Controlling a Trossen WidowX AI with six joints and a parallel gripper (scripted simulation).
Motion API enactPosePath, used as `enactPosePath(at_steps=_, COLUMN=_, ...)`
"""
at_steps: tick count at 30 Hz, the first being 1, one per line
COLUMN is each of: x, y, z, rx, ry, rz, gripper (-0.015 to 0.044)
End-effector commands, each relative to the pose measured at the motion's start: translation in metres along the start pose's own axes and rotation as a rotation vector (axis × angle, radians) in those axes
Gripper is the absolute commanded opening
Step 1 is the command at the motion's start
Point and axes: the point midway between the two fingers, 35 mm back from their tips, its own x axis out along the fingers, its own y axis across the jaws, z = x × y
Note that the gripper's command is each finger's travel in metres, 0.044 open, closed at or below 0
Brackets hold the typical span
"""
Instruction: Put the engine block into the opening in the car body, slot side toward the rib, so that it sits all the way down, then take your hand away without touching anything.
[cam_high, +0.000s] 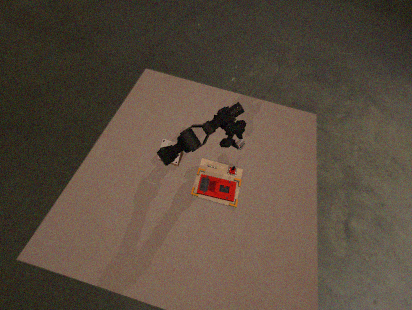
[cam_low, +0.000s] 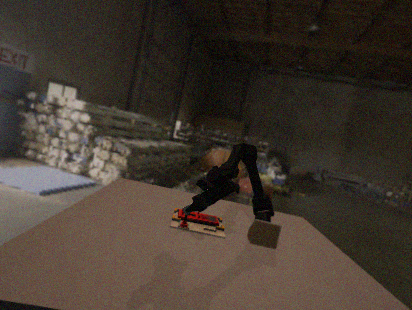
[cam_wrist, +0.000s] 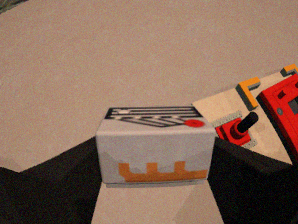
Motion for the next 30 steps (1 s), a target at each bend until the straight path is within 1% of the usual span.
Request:
enactPosePath(at_steps=1, x=0.003, y=-0.002, z=-0.009, rx=-0.008, ry=-0.068, rz=-0.004, gripper=0.0)
enactPosePath(at_steps=30, x=0.04, y=-0.004, z=-0.046, rx=-0.008, ry=-0.087, rz=-0.008, gripper=0.0)
